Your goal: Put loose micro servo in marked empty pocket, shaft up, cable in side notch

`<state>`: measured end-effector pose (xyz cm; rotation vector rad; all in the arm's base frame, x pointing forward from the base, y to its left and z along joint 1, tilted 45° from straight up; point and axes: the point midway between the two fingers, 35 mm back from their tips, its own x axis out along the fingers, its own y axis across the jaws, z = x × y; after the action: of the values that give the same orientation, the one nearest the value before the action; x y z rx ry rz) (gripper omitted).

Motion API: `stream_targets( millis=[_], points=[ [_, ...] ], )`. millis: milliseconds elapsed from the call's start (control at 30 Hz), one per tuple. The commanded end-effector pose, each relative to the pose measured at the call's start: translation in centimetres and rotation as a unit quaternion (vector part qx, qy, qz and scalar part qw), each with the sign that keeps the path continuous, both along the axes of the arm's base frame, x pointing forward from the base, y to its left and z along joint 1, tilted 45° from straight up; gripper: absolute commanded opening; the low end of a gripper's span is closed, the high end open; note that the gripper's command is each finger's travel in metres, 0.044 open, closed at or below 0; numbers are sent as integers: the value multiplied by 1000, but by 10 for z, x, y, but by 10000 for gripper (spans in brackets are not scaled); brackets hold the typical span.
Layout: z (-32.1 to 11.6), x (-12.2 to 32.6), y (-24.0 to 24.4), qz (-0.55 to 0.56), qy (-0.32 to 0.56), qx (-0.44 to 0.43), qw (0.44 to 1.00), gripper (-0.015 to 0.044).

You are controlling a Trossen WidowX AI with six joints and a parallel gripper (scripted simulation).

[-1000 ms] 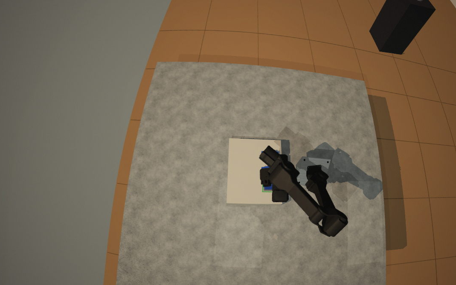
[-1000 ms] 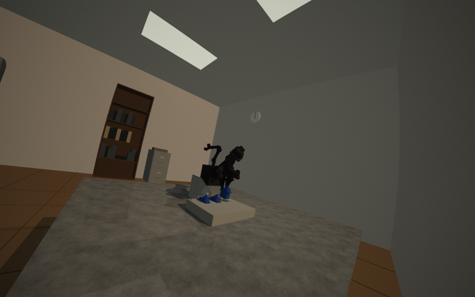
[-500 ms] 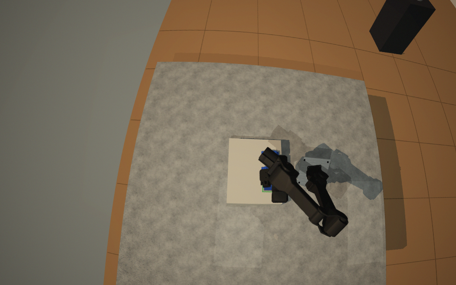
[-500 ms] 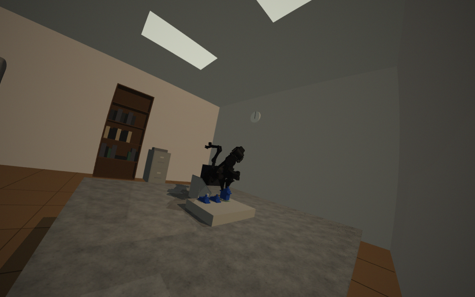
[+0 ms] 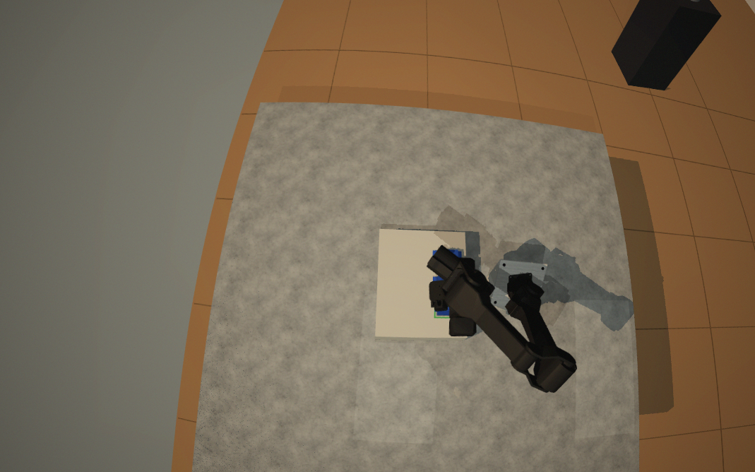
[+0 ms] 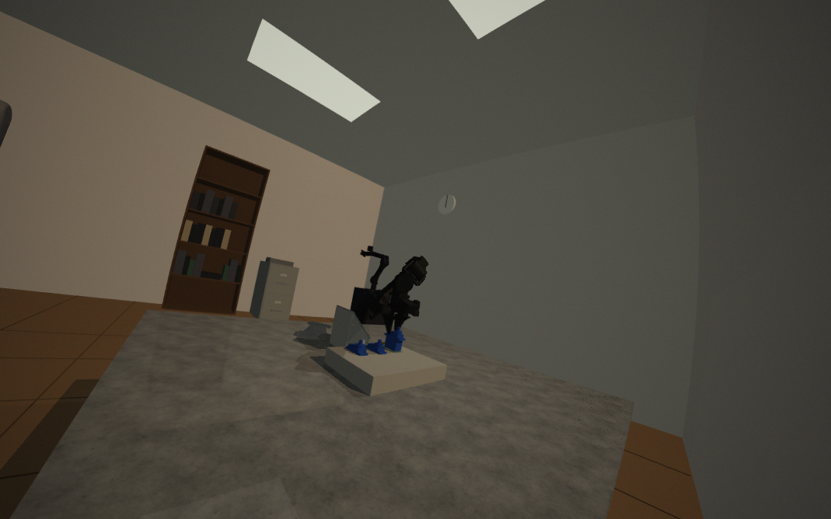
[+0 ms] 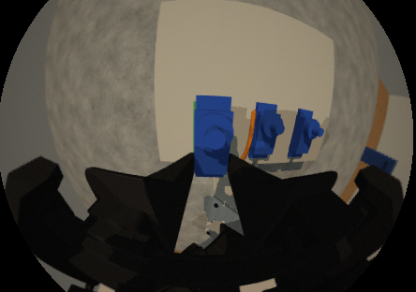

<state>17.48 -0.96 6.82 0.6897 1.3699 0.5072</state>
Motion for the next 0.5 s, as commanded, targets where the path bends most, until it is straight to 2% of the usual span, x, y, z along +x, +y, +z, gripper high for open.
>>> stream_targets(
  millis=[0,467],
  points=[
    [-1,1,3,-3,-2,1,1000,0],
    [-12,4,13,-3,-2,1,1000,0]
  ],
)
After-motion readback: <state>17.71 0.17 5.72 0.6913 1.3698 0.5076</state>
